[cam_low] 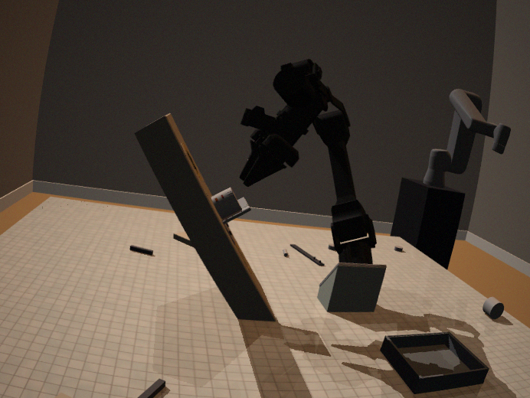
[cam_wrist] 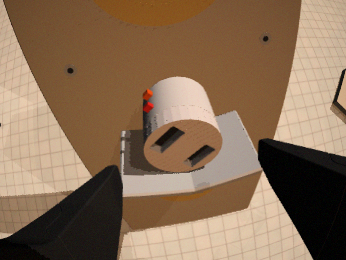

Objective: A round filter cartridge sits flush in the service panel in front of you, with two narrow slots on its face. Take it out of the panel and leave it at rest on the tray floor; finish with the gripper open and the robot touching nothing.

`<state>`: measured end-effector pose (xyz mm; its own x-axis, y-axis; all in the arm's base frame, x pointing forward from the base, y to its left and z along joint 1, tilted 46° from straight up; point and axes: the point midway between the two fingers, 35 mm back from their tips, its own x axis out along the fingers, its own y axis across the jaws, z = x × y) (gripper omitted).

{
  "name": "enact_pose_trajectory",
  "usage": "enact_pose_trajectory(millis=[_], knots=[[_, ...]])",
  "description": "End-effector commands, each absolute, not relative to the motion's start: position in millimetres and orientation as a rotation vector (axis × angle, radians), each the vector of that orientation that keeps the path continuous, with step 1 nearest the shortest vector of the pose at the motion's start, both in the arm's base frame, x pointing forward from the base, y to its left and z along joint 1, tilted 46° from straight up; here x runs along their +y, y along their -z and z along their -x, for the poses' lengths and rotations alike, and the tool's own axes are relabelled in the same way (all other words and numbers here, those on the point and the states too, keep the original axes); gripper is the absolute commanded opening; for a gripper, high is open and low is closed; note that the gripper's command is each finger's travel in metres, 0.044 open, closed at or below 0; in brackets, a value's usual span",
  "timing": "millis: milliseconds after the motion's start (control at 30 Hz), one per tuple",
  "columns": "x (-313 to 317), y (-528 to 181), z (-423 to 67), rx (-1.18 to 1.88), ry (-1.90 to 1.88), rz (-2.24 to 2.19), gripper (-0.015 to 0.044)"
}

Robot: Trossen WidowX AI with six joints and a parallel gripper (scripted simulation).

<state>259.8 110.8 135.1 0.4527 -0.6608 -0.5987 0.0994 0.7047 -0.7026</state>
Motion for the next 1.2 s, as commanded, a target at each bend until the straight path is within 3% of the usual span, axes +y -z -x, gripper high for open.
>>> enact_pose_trajectory(millis=[0,900,1000,1167], knots=[[105,-129,-261,1.017,0.508,0.656,0.0305],[78,-106,-278,1.014,0.510,0.657,0.0305],[81,-108,-277,1.017,0.510,0.649,0.0226],[81,-108,-277,1.017,0.510,0.649,0.0193]])
